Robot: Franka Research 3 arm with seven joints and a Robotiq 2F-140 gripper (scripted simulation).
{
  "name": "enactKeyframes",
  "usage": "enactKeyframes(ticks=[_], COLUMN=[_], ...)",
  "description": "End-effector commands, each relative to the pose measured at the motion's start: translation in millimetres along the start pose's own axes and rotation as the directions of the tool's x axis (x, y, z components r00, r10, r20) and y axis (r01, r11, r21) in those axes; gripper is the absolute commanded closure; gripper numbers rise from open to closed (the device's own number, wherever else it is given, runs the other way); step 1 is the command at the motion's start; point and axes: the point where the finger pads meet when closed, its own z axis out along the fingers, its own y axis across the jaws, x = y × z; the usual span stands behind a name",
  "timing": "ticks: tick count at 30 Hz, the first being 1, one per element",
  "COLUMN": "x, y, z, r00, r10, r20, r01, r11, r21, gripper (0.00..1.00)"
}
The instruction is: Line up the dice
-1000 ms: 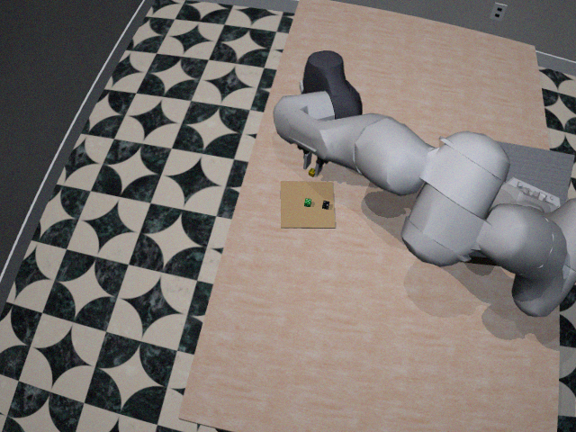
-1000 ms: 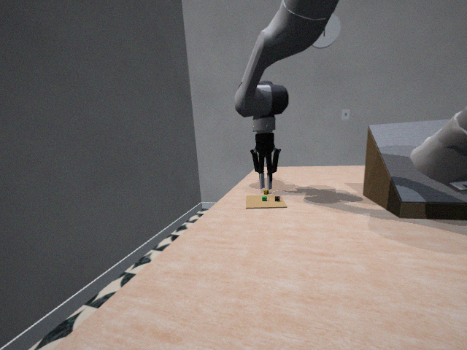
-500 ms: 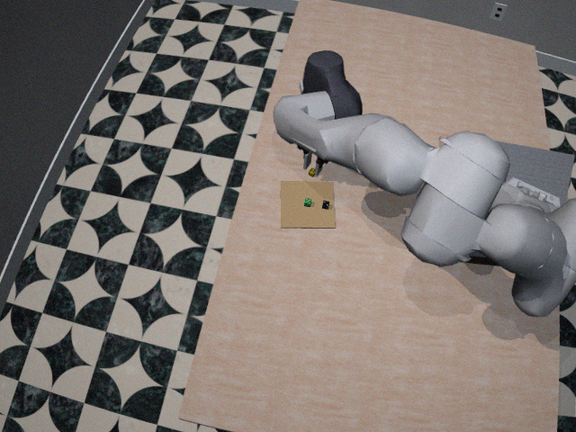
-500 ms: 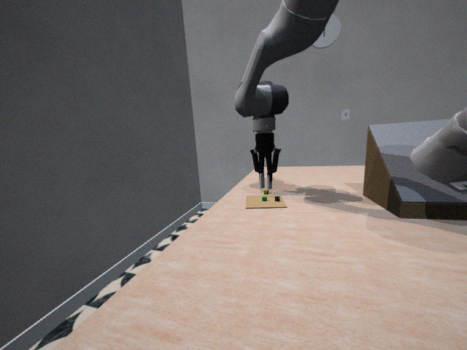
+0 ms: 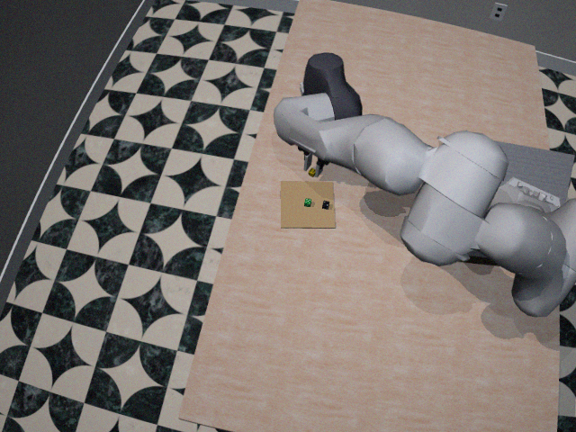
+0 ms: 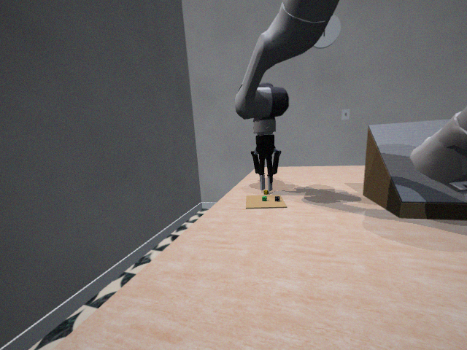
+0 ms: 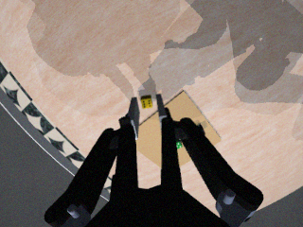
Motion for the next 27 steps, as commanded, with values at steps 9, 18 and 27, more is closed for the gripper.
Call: enactKeyframes(ticks=[9,18,27], x=[0,0,0], y=[-1,-1,-1], z=[13.6,15.5,15.5], r00=[1.000,1.000,1.000], r10=[-0.008,-0.008,-0.008], r20=[-0.001,-0.001,-0.001], r01=[0.008,0.008,0.008], r11=[1.000,1.000,1.000], r21=[0.003,0.003,0.003], gripper=[0.81,0.81,0.81])
